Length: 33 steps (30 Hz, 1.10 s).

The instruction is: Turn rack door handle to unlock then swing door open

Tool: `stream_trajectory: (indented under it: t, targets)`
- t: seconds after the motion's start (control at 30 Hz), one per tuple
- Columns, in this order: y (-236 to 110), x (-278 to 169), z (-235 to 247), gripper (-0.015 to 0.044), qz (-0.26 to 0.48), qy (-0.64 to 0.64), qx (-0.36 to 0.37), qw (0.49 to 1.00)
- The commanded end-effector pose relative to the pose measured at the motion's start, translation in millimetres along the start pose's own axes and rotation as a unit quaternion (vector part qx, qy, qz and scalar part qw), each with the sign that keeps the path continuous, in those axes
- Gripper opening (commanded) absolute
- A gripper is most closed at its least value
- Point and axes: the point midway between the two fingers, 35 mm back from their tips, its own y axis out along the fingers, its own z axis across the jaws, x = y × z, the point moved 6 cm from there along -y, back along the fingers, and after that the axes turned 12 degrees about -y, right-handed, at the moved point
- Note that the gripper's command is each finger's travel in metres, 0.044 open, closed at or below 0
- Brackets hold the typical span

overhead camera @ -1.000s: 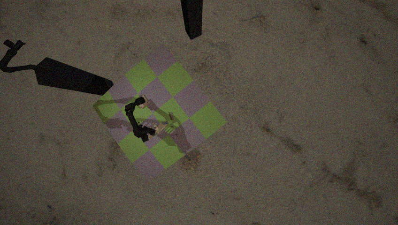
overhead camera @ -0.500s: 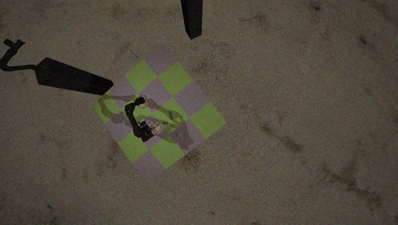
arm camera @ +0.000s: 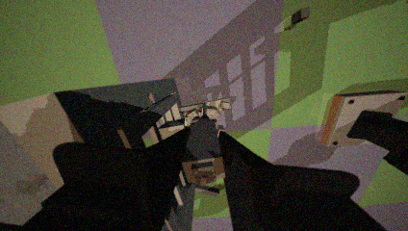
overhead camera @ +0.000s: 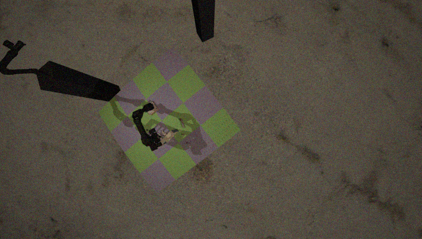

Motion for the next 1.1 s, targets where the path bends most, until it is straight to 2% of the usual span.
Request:
stream_trajectory:
  t: [0.0, 0.23, 0.27, 0.37, 0.67, 1.07]
  targets:
    - [2.2, -0.9, 1.4, 0.0099, 0.006, 0.011, 0.0, 1.0]
    - [2.2, -0.9, 1.4, 0.0283, 0.006, 0.011, 0.0, 1.0]
    - [2.2, -0.9, 1.4, 0.0292, 0.006, 0.011, 0.0, 1.0]
    - [2.2, -0.9, 1.4, 0.0292, 0.006, -0.026, 0.0, 1.0]
    - [2.1, -0.9, 1.4, 0.0292, 0.006, -0.246, 0.001, 0.969]
    - [2.1, -0.9, 1.4, 0.0292, 0.005, -0.519, 0.003, 0.855]
